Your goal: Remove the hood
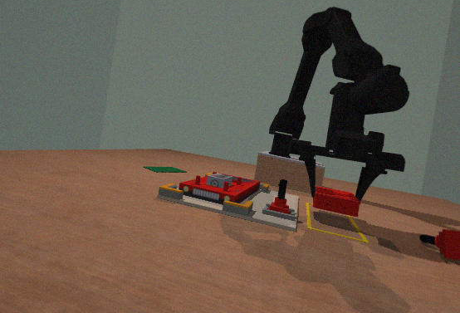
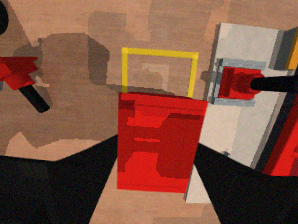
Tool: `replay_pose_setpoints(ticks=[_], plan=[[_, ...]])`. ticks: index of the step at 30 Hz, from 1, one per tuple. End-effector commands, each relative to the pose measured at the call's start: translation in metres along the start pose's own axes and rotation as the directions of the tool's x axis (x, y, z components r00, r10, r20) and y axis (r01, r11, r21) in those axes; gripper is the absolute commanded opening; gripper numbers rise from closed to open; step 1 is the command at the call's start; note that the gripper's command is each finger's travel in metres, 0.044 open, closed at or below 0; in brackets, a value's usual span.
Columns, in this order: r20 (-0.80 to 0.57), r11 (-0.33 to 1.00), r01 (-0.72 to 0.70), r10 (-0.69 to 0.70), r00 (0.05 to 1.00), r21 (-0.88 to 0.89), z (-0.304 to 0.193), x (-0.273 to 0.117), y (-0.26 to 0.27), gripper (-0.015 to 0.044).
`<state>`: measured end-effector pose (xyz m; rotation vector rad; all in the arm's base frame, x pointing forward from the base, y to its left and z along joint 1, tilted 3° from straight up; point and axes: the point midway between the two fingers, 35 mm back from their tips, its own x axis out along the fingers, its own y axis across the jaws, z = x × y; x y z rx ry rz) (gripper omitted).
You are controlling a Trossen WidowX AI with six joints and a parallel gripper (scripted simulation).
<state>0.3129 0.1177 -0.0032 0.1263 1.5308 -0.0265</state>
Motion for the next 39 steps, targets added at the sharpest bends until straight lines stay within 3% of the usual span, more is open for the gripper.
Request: replay_pose_setpoints(ticks=[1, 39], plan=[[-0.004, 1.0, 0.005, -0.005, 1.0, 0.004, -0.001, 0.003, -0.001, 0.0], [-0.004, 1.0, 0.005, -0.005, 1.0, 0.004, -0.001, 0.02, -0.001, 0.0]])
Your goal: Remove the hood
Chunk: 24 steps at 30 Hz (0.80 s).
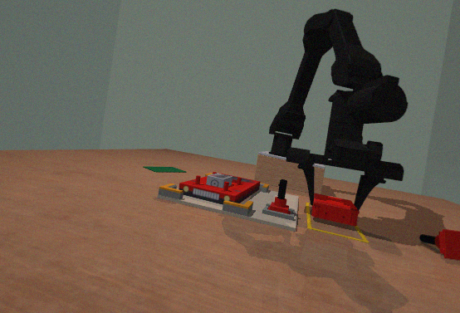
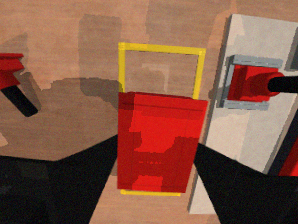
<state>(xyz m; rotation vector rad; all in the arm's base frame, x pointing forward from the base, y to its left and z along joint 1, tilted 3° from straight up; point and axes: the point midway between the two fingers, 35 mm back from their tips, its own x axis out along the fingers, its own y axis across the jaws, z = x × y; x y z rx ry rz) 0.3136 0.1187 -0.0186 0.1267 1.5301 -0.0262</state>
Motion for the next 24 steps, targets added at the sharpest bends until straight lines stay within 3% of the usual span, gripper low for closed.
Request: replay_pose_setpoints(ticks=[1, 13, 24], plan=[[-0.005, 1.0, 0.006, -0.006, 1.0, 0.004, -0.0009, 0.0049, -0.0009, 0.0], [-0.005, 1.0, 0.006, -0.006, 1.0, 0.004, -0.001, 0.0076, -0.001, 0.0], [-0.002, 1.0, 0.001, -0.001, 1.0, 0.0, -0.0006, 0.0054, -0.0003, 0.0289]])
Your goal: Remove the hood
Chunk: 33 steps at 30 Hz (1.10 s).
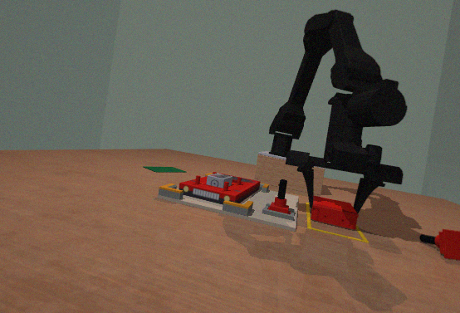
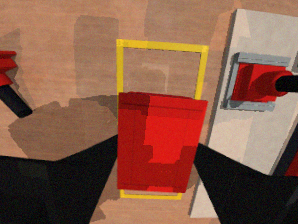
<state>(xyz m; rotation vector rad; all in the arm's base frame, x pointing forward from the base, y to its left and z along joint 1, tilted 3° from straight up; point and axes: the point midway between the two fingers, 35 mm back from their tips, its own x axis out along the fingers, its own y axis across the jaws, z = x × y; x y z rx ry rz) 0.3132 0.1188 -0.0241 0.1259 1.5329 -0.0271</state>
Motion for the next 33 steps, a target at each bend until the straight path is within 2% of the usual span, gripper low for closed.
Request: replay_pose_setpoints(ticks=[1, 6, 9, 15, 33], plan=[[0.0, 1.0, 0.0, 0.0, 1.0, 0.0, 0.0, 0.0, 0.0, 0.0315], [0.0, 1.0, 0.0, 0.0, 1.0, 0.0, 0.0, 0.0, 0.0, 0.044], [-0.001, 1.0, 0.0, 0.0, 1.0, 0.0, 0.002, -0.015, 0.001, 0.044], [-0.008, 1.0, 0.002, -0.002, 1.0, 0.0, 0.001, -0.072, 0.0, 0.044], [-0.008, 1.0, 0.002, -0.002, 1.0, 0.0, 0.001, -0.072, 0.0, 0.044]])
